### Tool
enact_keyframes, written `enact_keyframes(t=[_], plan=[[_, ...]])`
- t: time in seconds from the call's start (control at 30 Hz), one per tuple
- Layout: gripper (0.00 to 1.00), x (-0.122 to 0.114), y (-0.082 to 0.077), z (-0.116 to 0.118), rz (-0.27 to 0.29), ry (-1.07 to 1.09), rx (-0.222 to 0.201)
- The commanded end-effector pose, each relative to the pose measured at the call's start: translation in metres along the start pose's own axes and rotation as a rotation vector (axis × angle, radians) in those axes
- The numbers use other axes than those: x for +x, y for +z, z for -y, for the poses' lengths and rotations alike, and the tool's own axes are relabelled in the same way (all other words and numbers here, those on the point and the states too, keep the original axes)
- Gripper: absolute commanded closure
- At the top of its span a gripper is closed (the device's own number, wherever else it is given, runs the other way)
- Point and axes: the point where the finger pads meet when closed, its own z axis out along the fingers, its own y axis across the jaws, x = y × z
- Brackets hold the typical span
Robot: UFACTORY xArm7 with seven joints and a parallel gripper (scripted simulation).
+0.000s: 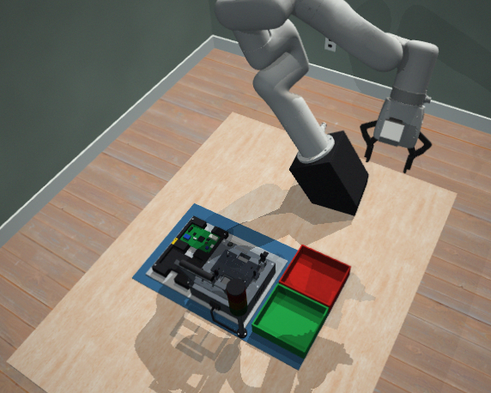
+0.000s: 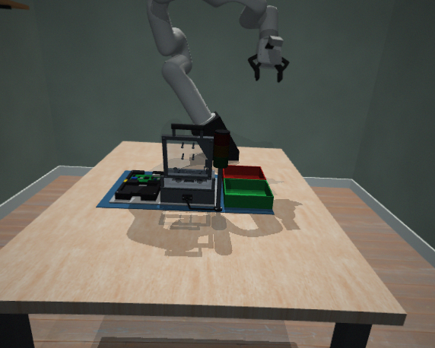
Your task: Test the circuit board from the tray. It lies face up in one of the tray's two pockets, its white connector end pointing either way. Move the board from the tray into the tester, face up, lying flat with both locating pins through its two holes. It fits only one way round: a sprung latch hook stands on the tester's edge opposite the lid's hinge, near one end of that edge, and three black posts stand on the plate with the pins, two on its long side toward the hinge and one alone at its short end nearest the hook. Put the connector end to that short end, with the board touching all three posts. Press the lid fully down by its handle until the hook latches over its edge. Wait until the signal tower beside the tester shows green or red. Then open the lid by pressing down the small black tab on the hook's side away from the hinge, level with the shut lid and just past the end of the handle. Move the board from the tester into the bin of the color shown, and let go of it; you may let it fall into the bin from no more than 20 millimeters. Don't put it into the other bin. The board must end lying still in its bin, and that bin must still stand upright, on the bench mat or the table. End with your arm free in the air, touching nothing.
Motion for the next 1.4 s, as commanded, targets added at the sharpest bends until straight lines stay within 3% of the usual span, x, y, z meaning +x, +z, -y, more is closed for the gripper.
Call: enact_keyframes(t=[0.0, 0.73, 1.03, 1.1, 1.37], plan=[[0.0, 0.001, -0.002, 0.001, -0.001, 0.002, 0.004], [0.0, 0.005, -0.001, -0.002, -0.001, -0.01, 0.0], [0.0, 0.05, 0.011, -0.037, 0.012, -0.135, -0.034], [0.0, 0.05, 0.011, -0.037, 0.012, -0.135, -0.034], [0.0, 0.092, 0.024, -0.084, 0.044, -0.277, -0.065]])
